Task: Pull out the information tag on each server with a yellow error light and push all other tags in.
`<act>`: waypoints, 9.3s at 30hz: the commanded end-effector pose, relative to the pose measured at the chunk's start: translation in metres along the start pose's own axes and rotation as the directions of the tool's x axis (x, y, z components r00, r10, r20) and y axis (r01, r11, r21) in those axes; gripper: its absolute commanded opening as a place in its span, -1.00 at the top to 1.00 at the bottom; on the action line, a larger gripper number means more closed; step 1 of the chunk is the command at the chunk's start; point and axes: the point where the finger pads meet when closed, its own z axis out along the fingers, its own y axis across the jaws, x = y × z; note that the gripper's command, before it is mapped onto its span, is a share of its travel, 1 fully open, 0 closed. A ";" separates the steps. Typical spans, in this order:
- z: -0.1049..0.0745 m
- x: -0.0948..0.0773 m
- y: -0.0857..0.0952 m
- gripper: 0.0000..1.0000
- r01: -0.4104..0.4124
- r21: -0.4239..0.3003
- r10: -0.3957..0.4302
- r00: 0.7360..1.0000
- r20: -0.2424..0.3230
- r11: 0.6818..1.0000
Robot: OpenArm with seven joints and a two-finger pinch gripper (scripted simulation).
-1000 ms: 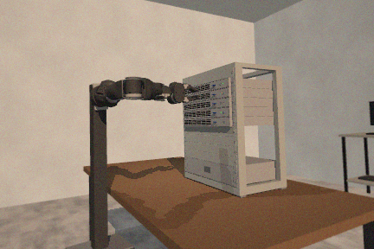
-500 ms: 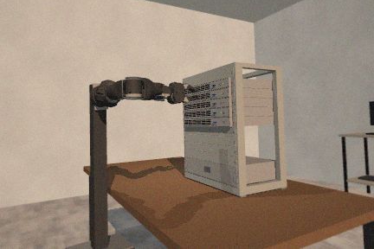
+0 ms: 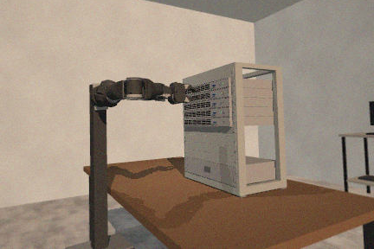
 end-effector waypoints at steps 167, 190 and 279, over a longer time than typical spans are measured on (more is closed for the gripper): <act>0.050 0.002 0.003 1.00 0.002 -0.004 -0.002 1.000 -0.004 1.000; 0.046 0.002 0.004 1.00 0.003 -0.004 -0.003 1.000 -0.005 1.000; -0.053 0.000 0.001 1.00 0.003 -0.004 -0.003 1.000 -0.001 1.000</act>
